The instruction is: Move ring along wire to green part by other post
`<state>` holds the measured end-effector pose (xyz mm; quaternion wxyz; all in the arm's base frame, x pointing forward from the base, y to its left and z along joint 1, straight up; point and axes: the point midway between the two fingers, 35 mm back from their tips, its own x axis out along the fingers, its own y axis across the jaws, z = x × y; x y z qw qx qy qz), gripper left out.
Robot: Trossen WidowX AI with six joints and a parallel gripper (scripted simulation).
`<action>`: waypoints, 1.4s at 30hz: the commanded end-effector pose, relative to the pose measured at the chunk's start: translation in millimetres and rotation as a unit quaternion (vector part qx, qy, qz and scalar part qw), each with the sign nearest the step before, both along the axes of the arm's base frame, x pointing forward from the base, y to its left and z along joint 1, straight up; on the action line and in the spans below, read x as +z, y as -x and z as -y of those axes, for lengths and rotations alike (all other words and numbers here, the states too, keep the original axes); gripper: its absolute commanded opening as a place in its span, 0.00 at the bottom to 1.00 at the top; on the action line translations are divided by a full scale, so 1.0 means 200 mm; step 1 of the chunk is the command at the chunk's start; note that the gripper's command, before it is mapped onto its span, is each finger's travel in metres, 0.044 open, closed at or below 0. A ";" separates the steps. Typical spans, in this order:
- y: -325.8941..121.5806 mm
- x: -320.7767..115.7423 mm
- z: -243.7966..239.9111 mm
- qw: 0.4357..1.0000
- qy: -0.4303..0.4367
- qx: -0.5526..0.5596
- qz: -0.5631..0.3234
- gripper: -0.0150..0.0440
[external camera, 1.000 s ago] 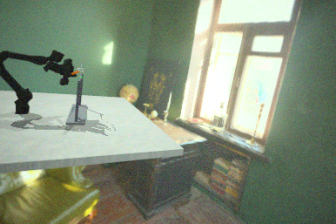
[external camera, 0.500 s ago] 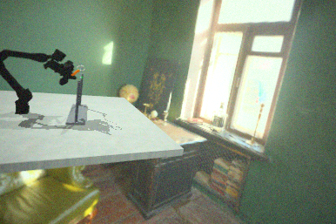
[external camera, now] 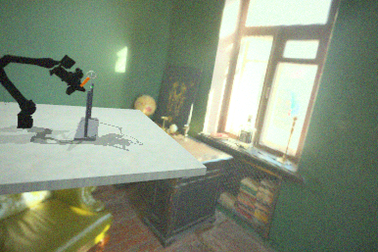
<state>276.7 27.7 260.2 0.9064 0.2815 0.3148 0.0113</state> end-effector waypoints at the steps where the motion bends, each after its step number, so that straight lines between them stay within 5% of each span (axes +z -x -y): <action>1: 0.00 0.00 0.02 0.999 0.035 -0.002 -0.002 0.00; 42: 0.02 -0.03 0.22 0.920 0.391 -0.019 -0.037 0.00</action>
